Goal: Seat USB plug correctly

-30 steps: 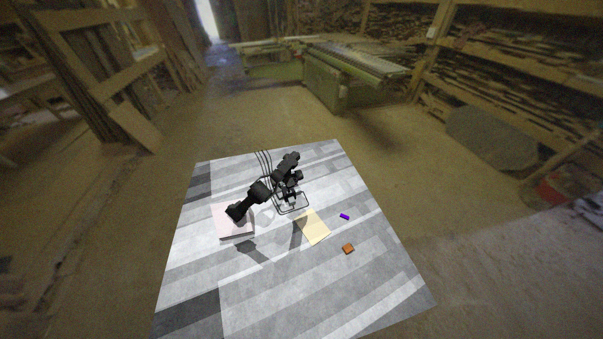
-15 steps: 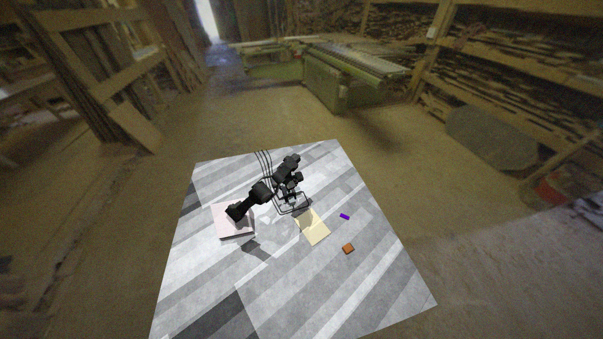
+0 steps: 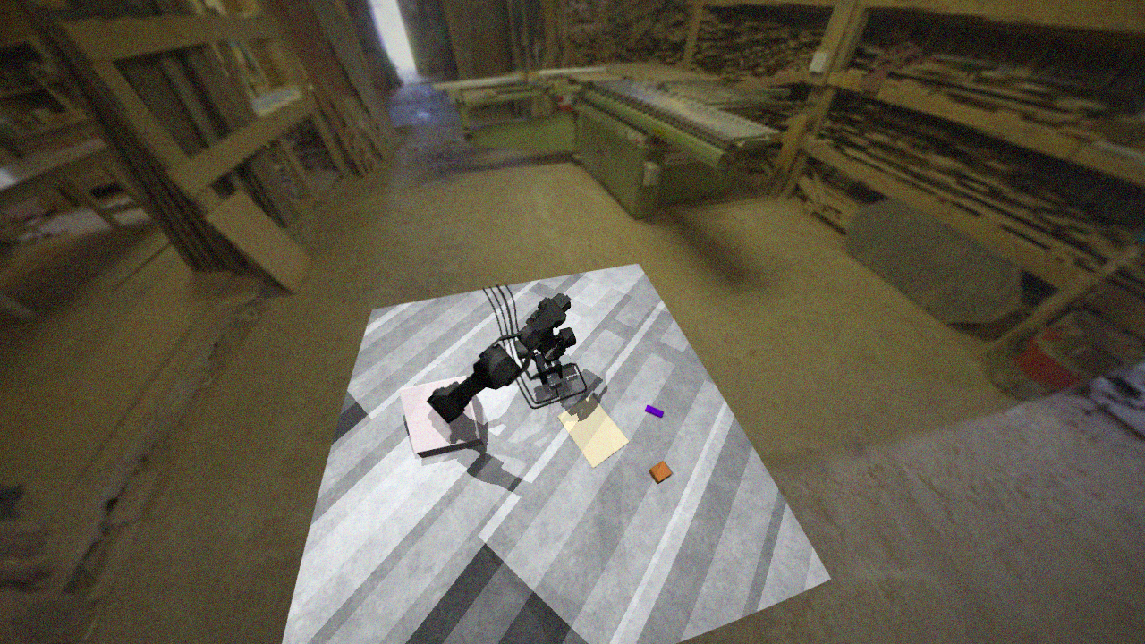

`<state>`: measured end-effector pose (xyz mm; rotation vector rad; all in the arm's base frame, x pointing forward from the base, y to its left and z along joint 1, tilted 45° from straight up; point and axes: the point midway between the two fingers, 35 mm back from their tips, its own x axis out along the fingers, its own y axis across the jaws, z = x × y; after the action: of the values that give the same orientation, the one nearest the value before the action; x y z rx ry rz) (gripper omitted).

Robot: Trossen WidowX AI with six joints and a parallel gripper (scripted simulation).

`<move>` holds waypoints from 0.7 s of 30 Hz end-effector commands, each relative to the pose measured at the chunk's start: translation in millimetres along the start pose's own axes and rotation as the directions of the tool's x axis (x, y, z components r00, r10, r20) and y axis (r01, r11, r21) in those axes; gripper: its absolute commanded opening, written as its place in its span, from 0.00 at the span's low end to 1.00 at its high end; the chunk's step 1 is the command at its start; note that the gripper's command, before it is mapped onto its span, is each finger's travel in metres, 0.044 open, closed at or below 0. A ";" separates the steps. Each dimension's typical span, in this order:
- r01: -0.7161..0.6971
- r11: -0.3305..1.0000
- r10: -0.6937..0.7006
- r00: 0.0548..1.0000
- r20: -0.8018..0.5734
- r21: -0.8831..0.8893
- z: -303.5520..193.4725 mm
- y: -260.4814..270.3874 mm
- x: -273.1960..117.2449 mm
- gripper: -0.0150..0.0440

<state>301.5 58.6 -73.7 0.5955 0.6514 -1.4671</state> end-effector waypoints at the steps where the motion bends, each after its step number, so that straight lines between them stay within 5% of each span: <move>1: -0.001 1.000 0.001 1.000 0.000 0.000 0.0 0.1 -0.2 0.73; 12: -0.001 1.000 0.001 1.000 0.000 0.000 0.0 0.1 -0.2 0.25; 21: -0.001 1.000 0.001 1.000 0.000 0.000 0.0 0.1 -0.2 0.25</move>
<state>301.6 58.5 -73.8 0.5955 0.6511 -1.4670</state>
